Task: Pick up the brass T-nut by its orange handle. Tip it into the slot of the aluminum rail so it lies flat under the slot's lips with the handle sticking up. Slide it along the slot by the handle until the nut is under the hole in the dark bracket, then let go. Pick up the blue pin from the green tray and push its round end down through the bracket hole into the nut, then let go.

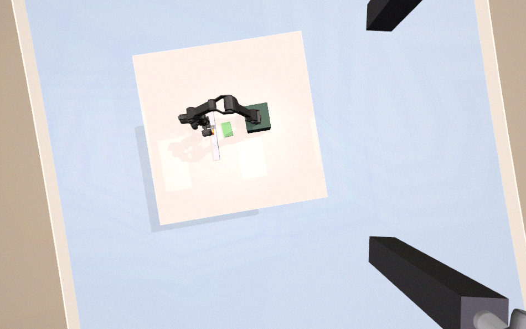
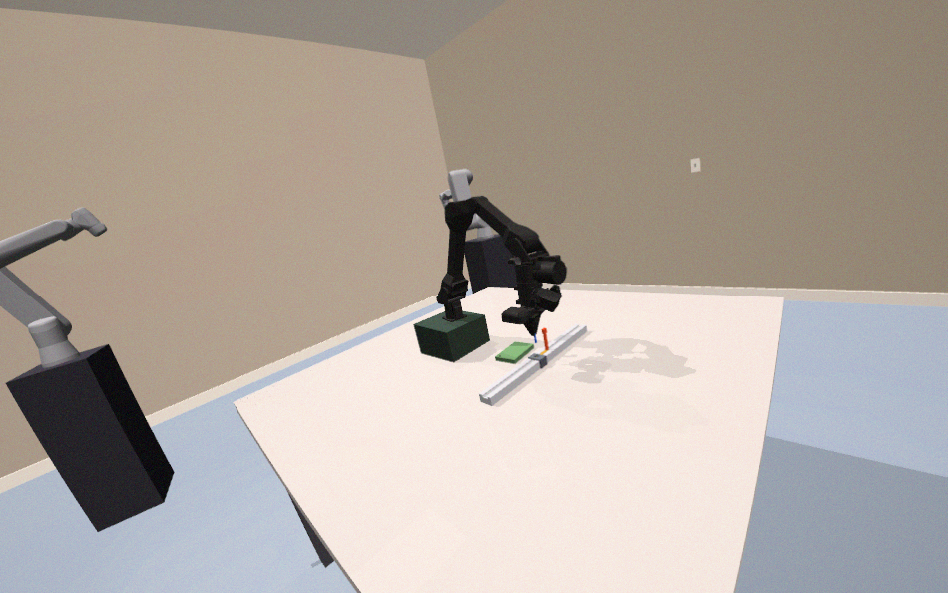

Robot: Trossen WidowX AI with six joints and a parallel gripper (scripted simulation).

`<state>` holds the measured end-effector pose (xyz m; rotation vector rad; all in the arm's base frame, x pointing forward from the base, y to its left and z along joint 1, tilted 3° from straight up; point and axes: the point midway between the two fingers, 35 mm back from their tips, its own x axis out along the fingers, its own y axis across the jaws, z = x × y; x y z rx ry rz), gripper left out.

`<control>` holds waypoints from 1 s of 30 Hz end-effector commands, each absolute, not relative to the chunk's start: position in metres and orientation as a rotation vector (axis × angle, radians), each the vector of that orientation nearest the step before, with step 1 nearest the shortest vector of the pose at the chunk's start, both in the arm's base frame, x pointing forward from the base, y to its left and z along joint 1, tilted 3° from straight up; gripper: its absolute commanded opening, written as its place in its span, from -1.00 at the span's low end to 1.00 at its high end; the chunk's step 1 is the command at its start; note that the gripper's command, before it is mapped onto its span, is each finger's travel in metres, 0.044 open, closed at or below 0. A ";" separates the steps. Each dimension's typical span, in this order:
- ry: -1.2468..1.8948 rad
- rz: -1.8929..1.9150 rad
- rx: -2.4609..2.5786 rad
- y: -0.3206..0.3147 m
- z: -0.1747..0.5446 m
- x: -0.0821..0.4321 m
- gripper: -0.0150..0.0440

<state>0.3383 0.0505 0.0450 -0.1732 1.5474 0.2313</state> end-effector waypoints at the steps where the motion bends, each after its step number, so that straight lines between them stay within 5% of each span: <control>1: 1.557 0.224 -0.174 0.049 0.027 0.335 -1.00; 30: 1.557 0.227 -0.177 0.049 0.019 0.336 -1.00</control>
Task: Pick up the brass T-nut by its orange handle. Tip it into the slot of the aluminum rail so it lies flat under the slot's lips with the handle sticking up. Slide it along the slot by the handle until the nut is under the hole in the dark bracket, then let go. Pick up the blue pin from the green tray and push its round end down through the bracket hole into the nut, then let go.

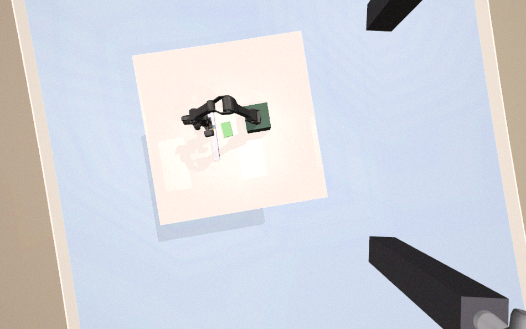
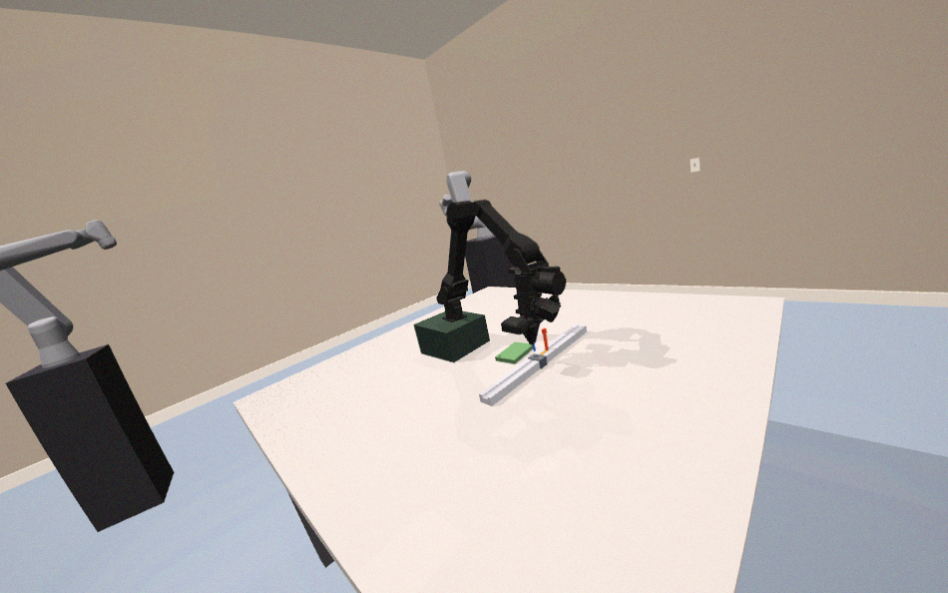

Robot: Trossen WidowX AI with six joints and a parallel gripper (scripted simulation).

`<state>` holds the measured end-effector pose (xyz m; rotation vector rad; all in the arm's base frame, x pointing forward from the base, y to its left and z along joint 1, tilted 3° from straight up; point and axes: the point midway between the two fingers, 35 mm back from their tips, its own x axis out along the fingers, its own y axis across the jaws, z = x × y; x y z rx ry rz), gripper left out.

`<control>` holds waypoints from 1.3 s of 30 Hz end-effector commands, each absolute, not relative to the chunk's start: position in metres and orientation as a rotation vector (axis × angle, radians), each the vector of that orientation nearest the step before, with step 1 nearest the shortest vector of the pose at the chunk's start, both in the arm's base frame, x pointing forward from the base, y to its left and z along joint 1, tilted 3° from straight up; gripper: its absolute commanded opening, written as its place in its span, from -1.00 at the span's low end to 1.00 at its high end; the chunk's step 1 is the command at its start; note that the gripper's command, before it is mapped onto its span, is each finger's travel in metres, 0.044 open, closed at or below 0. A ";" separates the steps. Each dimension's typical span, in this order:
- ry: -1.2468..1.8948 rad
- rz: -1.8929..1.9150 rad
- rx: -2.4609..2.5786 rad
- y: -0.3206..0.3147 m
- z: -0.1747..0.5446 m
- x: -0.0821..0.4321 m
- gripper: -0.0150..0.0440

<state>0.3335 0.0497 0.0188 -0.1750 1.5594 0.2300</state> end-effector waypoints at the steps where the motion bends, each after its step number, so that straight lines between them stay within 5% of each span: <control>1: 1.557 0.227 -0.177 0.049 0.019 0.337 -1.00; 39: 1.560 0.229 -0.179 0.050 -0.007 0.332 -1.00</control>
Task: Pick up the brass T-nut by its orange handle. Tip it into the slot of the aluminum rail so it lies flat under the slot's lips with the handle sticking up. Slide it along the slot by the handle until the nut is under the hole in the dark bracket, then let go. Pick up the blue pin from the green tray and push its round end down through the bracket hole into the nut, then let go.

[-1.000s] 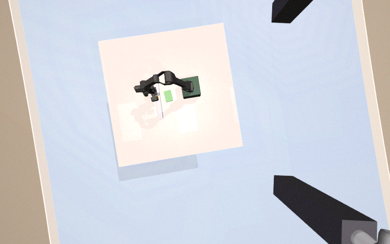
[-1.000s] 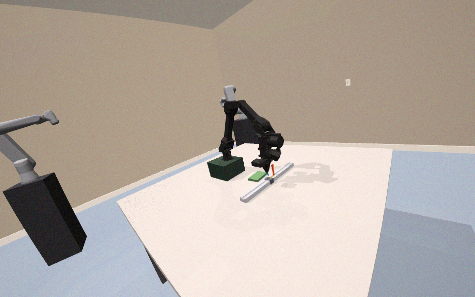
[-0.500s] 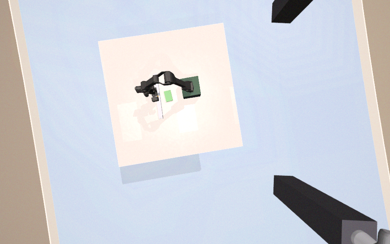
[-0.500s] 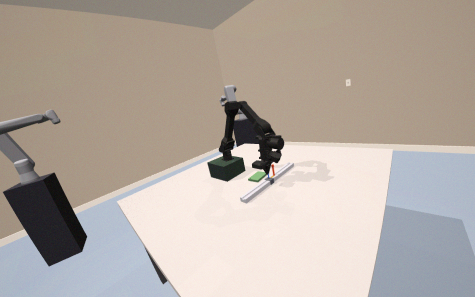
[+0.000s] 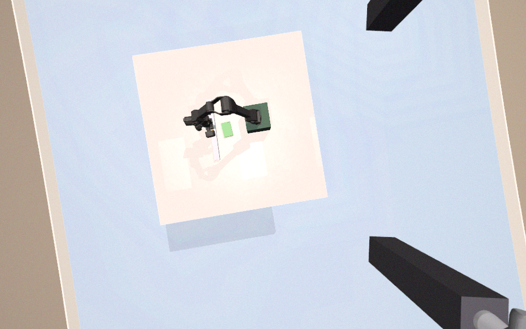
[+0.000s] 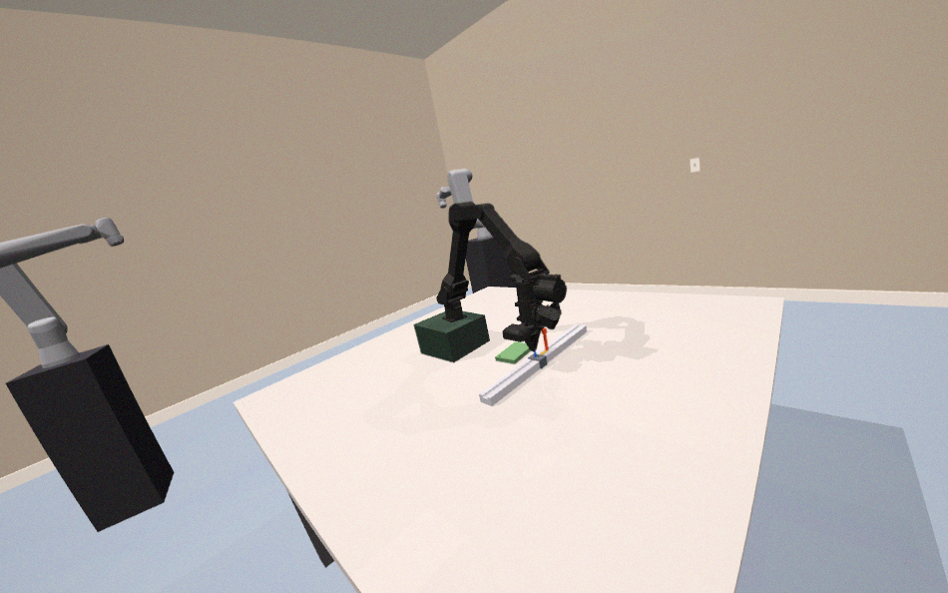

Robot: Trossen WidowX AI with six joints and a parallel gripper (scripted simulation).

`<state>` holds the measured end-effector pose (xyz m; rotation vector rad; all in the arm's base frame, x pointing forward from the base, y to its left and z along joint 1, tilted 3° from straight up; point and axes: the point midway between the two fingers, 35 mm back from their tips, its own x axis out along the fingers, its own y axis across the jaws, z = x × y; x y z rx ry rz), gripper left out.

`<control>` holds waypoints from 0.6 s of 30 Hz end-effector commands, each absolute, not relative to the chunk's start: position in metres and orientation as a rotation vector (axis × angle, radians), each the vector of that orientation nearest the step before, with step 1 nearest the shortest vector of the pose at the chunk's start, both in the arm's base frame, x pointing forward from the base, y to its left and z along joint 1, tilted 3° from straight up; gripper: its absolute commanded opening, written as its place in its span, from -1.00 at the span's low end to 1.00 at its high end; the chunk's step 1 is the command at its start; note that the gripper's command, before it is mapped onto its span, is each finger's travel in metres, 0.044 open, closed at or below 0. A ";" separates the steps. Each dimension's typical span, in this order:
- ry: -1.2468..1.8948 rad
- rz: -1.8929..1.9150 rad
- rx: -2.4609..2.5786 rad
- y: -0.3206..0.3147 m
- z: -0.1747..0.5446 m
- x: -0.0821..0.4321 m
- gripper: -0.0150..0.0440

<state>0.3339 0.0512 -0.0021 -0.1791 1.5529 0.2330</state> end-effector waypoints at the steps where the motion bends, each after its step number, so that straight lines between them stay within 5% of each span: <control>1: 1.560 0.229 -0.179 0.050 -0.007 0.332 -1.00; 18: 1.558 0.233 -0.180 0.051 -0.006 0.335 -1.00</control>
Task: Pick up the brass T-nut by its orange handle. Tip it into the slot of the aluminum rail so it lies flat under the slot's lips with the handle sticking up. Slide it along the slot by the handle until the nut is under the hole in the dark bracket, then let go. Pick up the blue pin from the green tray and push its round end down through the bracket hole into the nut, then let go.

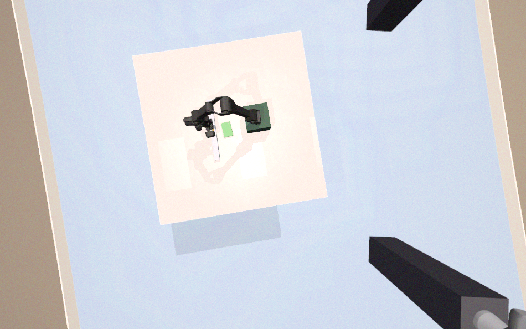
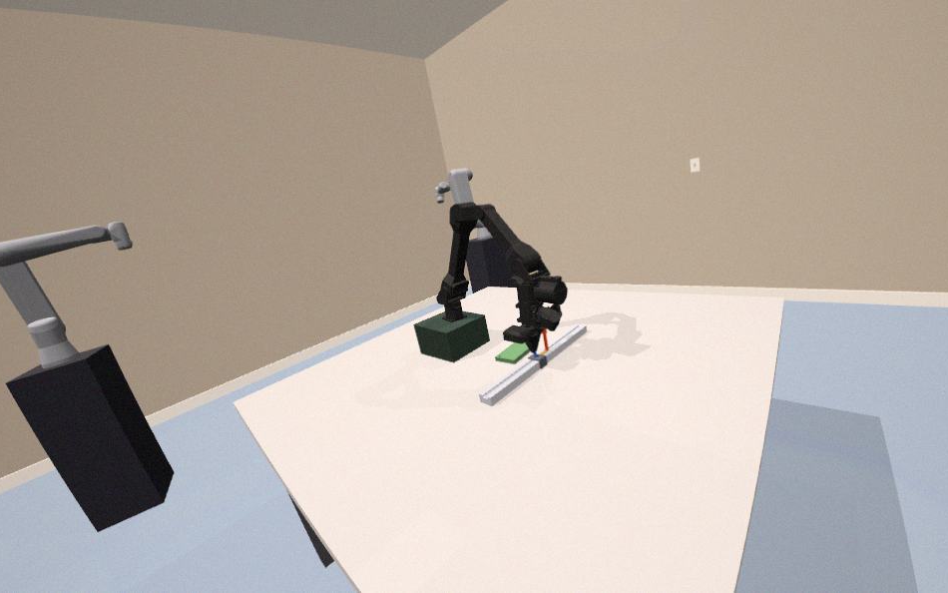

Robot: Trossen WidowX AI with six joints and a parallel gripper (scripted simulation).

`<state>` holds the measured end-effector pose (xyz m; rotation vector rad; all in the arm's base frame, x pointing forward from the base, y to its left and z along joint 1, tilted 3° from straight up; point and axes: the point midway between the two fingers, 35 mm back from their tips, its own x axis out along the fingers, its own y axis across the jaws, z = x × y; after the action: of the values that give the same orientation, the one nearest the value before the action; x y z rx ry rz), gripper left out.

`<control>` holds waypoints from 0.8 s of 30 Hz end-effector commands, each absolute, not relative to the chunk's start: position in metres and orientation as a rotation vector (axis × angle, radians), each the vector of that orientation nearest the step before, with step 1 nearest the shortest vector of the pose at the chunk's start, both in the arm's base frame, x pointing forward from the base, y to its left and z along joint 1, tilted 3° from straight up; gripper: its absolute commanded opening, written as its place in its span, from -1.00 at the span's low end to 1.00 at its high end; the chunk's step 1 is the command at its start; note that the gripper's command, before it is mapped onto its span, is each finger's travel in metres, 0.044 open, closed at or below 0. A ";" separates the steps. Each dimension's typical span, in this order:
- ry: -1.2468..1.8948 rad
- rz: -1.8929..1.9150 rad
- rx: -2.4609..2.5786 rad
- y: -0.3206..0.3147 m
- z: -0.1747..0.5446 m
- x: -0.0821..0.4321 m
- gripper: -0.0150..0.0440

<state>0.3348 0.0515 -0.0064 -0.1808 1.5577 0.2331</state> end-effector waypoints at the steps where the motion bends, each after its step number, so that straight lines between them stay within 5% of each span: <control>1: 1.558 0.233 -0.180 0.051 -0.006 0.335 -1.00; 24: 1.614 0.233 -0.185 0.052 -0.006 0.338 -1.00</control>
<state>0.3370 0.0520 -0.0057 -0.1818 1.6012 0.2340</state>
